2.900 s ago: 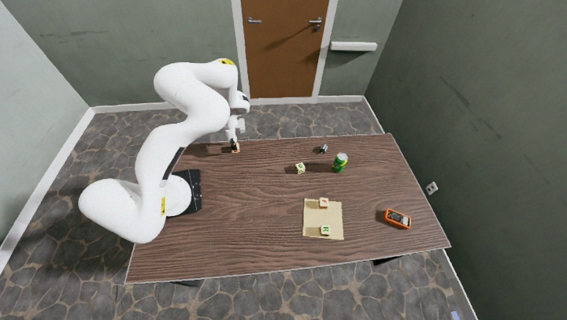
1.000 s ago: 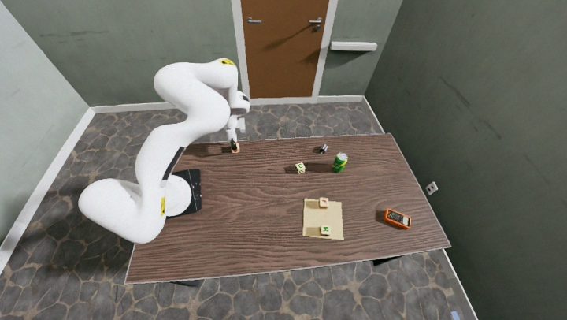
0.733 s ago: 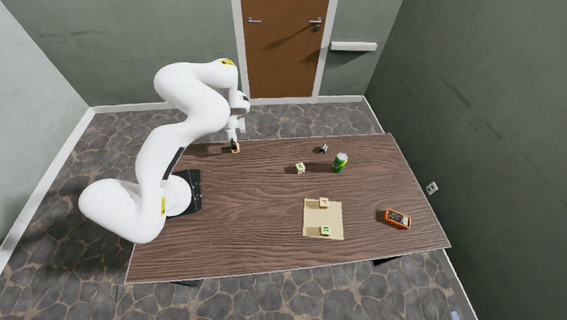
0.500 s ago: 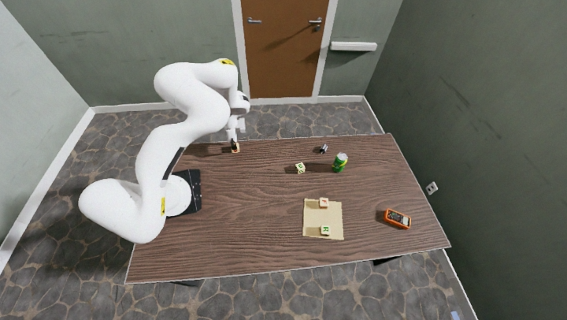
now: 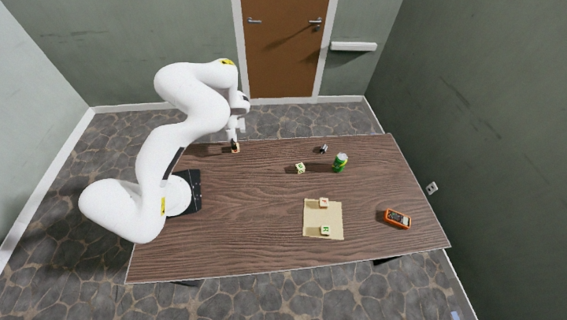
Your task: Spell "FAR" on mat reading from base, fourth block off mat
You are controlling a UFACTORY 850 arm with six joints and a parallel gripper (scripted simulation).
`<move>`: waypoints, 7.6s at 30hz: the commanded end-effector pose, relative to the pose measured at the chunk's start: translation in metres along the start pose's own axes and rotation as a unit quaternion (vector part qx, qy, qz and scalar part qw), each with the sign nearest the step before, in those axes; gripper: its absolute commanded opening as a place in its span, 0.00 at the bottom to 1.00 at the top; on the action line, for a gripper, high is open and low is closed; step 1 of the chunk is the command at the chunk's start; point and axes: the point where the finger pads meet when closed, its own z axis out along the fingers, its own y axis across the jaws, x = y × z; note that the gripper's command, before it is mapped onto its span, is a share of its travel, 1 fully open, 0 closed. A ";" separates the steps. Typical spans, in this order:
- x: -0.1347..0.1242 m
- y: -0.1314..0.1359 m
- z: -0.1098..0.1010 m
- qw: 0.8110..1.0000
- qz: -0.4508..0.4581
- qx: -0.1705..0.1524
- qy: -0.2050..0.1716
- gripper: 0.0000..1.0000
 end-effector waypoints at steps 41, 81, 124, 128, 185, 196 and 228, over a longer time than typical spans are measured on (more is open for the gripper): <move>0.001 -0.001 0.050 1.000 0.000 0.001 0.001 0.87; 0.001 -0.001 0.050 1.000 0.000 0.001 0.001 0.65; 0.001 -0.001 0.030 1.000 0.000 0.001 0.001 0.44; 0.001 -0.001 0.001 1.000 0.000 0.001 0.001 0.44; 0.238 0.128 -0.080 0.955 -0.294 0.038 0.010 0.44; 0.312 0.218 -0.078 0.919 -0.392 0.034 0.017 0.44; 0.416 0.511 -0.055 0.793 -0.609 0.001 0.003 0.44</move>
